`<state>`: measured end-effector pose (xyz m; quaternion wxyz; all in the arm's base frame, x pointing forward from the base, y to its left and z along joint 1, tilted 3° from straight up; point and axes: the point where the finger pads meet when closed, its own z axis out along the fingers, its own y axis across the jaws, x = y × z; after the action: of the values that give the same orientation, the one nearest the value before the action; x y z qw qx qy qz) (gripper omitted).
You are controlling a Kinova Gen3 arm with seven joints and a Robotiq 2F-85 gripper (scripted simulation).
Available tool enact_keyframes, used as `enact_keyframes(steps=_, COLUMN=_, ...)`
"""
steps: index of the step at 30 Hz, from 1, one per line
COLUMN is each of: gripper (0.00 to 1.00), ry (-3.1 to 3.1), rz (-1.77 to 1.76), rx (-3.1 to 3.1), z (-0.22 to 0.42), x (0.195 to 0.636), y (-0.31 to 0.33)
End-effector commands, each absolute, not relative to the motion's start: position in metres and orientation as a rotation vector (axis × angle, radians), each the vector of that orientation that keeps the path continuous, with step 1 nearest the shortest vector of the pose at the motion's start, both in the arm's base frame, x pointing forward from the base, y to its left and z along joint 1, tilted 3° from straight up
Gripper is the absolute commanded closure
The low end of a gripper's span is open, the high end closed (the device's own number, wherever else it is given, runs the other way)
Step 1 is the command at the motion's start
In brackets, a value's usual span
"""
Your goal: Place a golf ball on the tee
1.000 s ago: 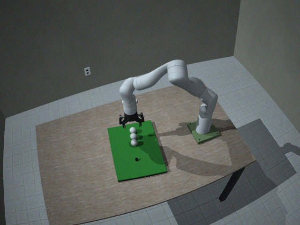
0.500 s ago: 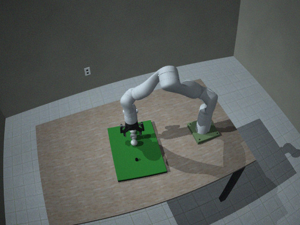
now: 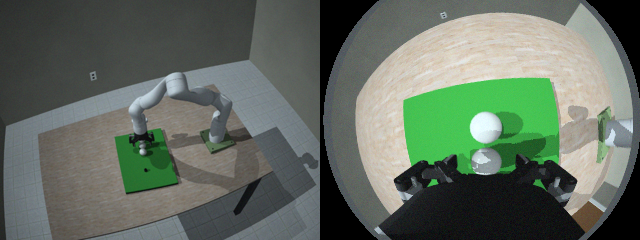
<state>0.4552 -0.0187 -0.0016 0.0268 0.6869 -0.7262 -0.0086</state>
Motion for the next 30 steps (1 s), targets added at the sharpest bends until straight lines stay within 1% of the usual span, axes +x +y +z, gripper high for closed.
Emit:
enact_keyframes(steps=1, gripper=0.0, ry=-2.247, rz=-0.02, rx=2.123, z=-0.0026, x=0.4566, y=-0.0201)
enact_keyframes(steps=2, gripper=1.0, ry=-2.247, rz=-0.02, rx=2.123, z=-0.0026, x=0.4566, y=-0.0201)
enact_keyframes(steps=30, gripper=1.0, ry=-2.247, rz=-0.02, rx=2.123, z=-0.0026, x=0.4566, y=-0.0201)
